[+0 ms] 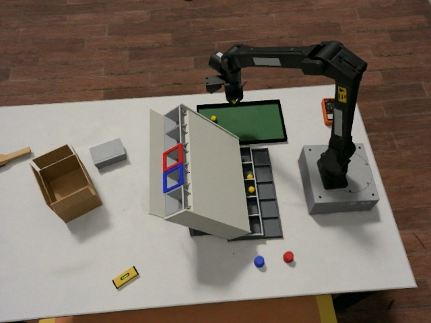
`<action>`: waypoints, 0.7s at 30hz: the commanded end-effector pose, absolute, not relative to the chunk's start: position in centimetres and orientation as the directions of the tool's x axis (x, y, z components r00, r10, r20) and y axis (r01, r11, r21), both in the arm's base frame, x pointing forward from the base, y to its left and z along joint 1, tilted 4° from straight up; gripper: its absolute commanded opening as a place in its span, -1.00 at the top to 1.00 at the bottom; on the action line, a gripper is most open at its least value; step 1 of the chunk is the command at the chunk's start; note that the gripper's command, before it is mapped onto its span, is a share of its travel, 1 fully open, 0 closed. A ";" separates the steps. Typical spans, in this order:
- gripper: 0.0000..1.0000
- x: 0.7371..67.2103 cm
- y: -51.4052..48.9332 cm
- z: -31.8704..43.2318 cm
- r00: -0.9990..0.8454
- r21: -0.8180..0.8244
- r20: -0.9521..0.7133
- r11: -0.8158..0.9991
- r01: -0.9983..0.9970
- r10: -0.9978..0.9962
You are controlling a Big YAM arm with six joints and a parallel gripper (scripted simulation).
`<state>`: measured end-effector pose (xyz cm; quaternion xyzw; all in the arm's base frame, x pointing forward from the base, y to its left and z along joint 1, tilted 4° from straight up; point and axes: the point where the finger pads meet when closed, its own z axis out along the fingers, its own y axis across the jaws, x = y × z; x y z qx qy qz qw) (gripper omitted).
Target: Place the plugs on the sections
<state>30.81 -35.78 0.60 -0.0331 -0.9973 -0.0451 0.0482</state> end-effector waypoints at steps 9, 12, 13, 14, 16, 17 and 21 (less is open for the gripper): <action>1.00 32.6 -37.4 1.6 -0.995 0.070 0.081 0.995 0.069 0.063; 1.00 32.6 -37.4 1.6 -0.995 0.068 0.079 0.995 0.069 0.063; 1.00 32.6 -37.4 1.6 -0.995 0.065 0.077 0.995 0.069 0.064; 1.00 32.6 -37.4 1.6 -0.995 0.063 0.075 0.996 0.069 0.065; 1.00 32.6 -37.4 1.6 -0.995 0.057 0.071 0.996 0.070 0.066; 1.00 32.6 -37.4 1.6 -0.995 0.055 0.069 0.996 0.070 0.066; 1.00 32.6 -37.4 1.6 -0.996 0.044 0.060 0.996 0.071 0.068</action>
